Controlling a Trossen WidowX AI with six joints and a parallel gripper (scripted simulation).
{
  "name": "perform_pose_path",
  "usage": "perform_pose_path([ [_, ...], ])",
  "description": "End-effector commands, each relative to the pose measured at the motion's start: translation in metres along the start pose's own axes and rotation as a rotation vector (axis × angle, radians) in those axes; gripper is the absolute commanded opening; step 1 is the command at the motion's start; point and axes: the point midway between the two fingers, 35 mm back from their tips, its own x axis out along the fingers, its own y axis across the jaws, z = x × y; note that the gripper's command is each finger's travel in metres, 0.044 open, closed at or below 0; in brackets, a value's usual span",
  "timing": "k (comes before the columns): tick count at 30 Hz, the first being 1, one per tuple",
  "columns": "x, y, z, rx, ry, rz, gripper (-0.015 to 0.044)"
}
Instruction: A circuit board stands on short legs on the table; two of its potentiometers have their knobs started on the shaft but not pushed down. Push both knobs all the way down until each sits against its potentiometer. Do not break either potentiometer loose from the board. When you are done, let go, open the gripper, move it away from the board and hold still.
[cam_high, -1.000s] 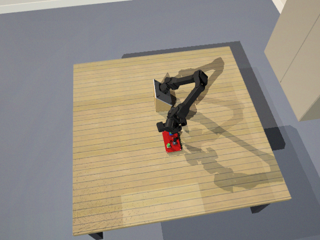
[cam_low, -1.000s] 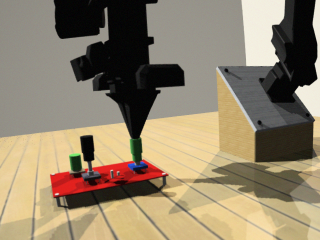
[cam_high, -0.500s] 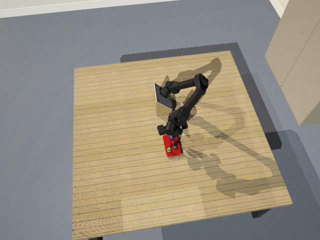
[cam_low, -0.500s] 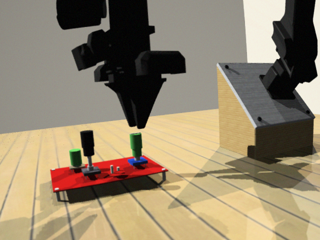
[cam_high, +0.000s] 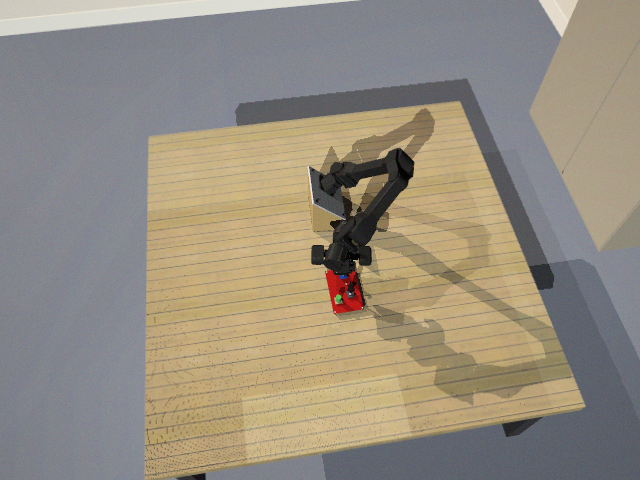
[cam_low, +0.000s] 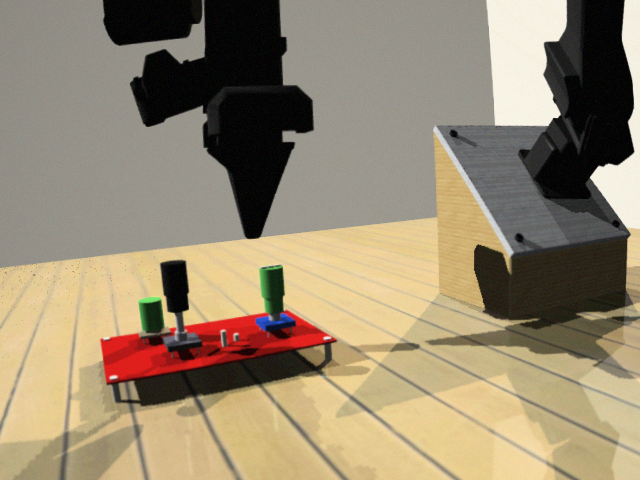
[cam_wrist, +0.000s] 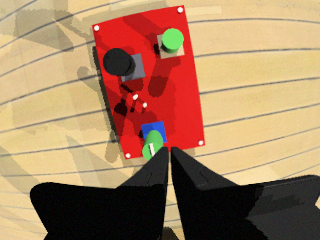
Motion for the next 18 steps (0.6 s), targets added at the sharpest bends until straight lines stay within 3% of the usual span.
perform_pose_path([
  [1, -0.006, 0.003, 0.011, 0.124, -0.004, -0.004, 0.0000],
  [18, -0.027, 0.023, 0.044, 0.699, 0.010, -0.004, 0.0000],
])
